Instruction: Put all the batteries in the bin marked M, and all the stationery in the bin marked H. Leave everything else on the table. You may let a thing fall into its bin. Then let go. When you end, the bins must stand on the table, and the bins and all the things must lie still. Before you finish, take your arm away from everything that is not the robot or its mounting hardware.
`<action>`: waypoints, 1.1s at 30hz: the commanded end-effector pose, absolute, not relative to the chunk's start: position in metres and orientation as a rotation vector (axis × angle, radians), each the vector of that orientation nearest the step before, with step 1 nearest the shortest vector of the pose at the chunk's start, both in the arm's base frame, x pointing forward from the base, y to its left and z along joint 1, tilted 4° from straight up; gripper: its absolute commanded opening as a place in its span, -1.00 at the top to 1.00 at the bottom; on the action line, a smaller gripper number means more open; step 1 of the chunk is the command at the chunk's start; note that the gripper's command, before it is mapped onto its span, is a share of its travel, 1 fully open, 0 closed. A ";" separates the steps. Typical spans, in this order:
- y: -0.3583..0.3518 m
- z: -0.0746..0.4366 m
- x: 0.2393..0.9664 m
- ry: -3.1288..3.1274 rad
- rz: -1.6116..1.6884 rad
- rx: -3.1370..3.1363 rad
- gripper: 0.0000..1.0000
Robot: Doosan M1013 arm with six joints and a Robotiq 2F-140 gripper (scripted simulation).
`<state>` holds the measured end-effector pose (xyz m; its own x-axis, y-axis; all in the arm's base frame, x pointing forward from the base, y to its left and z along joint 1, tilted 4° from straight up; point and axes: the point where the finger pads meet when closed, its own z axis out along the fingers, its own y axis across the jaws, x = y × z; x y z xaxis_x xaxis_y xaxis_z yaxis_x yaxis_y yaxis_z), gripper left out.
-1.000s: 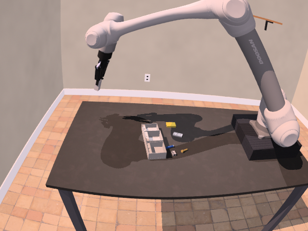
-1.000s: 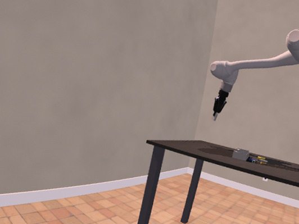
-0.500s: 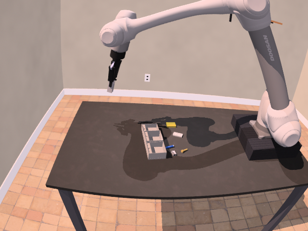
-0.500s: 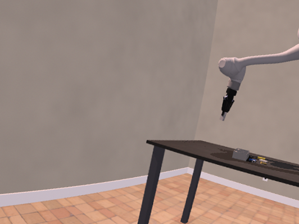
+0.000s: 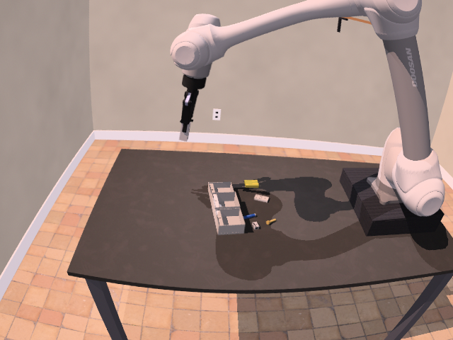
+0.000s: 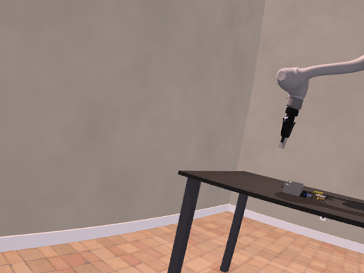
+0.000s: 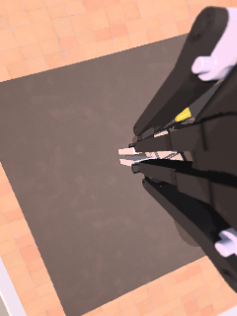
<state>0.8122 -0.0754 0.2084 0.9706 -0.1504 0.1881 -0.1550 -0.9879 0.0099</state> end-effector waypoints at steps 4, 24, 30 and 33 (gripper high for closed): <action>-0.060 0.206 0.774 -0.192 0.253 3.102 0.89; -0.020 0.191 0.649 -0.095 0.173 3.115 0.89; -0.014 0.187 0.625 -0.047 0.132 3.119 0.89; -0.008 0.183 0.601 -0.047 0.132 3.119 0.89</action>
